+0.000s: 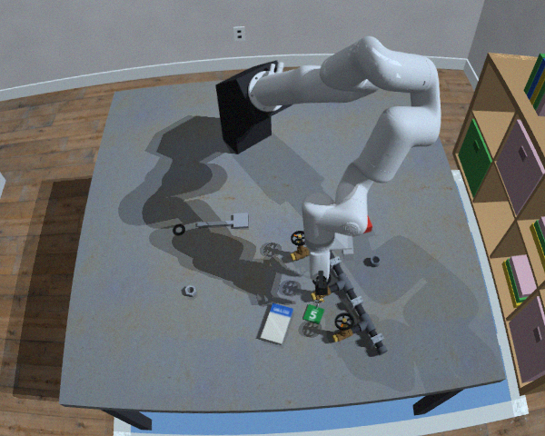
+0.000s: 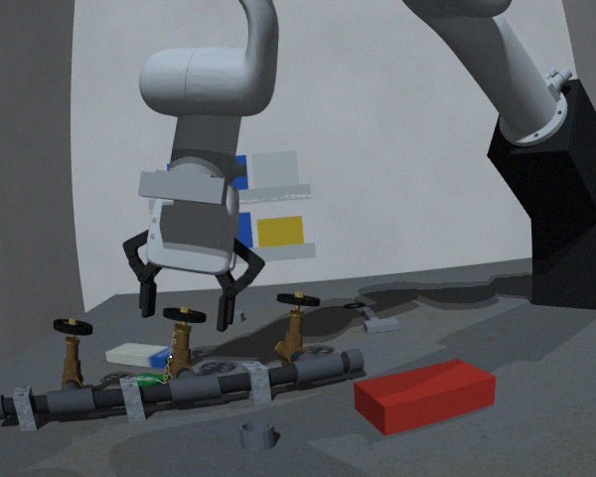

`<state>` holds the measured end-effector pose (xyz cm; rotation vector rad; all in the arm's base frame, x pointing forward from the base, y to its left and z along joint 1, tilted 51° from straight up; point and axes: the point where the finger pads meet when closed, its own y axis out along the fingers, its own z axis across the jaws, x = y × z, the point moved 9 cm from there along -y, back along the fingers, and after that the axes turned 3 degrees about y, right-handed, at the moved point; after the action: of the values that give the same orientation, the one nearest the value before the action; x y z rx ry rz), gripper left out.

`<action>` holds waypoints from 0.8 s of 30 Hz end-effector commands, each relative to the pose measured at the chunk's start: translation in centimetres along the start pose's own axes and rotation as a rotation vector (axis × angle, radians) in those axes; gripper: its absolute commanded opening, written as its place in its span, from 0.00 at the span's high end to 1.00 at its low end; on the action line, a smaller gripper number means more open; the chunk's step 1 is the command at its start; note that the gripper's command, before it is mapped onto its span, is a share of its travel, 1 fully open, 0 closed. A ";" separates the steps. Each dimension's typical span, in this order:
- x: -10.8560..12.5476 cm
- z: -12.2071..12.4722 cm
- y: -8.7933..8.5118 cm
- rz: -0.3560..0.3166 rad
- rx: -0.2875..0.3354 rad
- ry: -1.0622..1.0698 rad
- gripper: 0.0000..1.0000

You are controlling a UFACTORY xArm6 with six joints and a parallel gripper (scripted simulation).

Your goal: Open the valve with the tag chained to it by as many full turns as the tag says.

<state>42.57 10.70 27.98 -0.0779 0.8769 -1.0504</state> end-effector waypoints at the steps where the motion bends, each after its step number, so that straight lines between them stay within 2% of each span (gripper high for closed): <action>1: 0.0 0.1 0.0 0.000 0.002 0.000 0.00; 14: 0.0 0.1 0.0 0.000 0.002 0.105 0.00; 19: 0.0 0.1 0.0 0.001 0.002 0.283 0.00; 24: 0.0 0.1 0.0 0.001 0.002 0.557 0.00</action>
<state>42.46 10.76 27.86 0.1192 1.1676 -1.0860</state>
